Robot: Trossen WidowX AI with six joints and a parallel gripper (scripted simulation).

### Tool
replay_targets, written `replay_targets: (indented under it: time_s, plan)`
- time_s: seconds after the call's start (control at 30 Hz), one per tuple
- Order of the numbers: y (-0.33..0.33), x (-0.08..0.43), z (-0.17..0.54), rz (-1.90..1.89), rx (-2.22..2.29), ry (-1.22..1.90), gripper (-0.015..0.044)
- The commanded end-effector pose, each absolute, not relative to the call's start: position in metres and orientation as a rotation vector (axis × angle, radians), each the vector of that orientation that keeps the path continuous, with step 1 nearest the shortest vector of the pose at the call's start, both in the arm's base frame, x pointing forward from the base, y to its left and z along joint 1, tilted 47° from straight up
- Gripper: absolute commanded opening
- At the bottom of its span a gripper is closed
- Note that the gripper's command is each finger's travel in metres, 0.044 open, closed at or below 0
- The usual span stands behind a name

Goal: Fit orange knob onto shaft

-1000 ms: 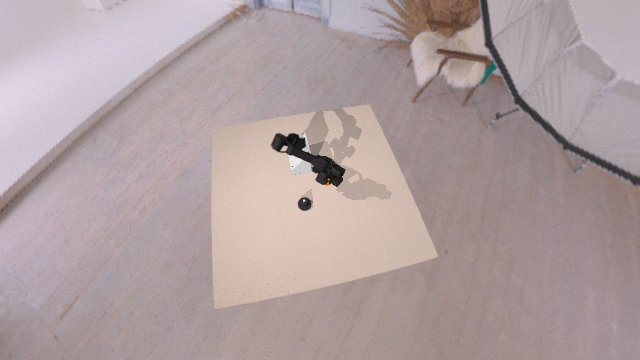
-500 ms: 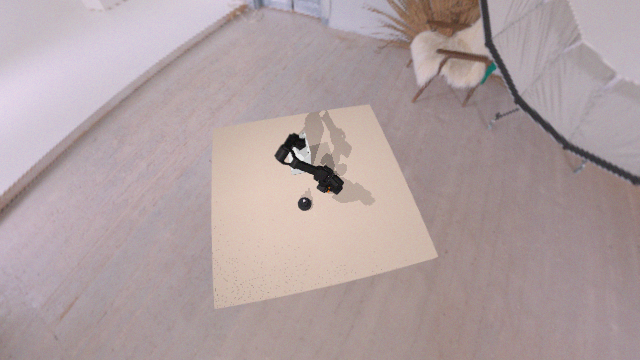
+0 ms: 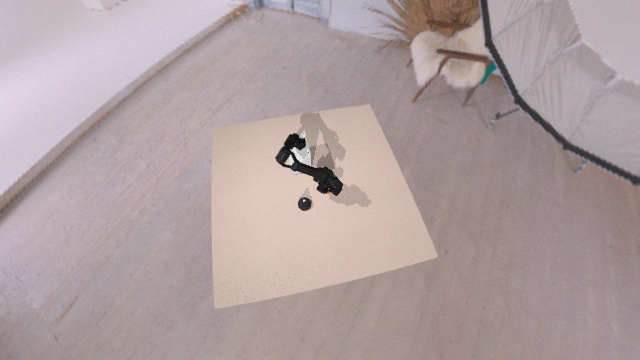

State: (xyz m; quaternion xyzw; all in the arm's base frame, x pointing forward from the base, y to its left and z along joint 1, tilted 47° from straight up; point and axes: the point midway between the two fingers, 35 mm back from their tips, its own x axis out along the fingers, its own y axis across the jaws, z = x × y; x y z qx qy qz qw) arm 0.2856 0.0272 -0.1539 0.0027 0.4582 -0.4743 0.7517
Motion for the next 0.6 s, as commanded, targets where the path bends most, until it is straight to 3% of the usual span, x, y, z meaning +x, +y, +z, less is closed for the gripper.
replay_targets:
  time_s: [0.0, 0.07, 0.57]
  plan:
    - [0.0273, 0.2857, -0.1539, -1.036, 0.006, 1.001, 0.0210]
    - [0.0273, 0.2857, -0.1539, -1.036, 0.006, 1.001, 0.0240]
    - [0.0273, 0.2857, -0.1539, -1.036, 0.006, 1.001, 0.0240]
